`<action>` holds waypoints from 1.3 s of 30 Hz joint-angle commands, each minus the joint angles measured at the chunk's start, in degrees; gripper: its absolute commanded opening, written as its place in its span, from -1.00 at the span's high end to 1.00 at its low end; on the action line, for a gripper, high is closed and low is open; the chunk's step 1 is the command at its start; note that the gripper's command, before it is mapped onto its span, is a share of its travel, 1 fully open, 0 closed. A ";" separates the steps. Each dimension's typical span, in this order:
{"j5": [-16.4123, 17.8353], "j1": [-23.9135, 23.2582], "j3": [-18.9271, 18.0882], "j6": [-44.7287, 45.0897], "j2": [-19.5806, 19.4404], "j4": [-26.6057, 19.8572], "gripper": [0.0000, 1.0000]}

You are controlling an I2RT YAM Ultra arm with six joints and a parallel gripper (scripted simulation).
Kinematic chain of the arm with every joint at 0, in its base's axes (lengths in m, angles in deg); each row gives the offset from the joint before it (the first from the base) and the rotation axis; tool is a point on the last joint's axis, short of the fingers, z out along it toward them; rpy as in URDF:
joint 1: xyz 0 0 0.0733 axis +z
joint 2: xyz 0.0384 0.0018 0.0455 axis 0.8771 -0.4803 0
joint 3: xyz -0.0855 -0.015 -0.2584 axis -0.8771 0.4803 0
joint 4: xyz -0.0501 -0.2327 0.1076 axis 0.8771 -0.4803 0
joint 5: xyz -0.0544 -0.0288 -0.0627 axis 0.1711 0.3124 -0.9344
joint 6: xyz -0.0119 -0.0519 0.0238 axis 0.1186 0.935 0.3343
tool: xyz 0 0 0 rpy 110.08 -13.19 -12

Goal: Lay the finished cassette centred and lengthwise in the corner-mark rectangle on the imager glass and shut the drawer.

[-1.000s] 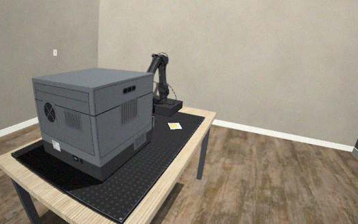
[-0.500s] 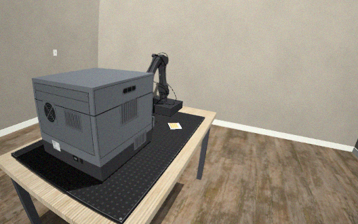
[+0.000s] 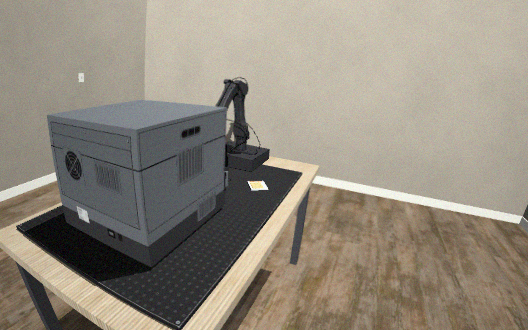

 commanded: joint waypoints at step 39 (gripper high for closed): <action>0.83 -1.01 8.89 0.72 8.21 -2.87 1.00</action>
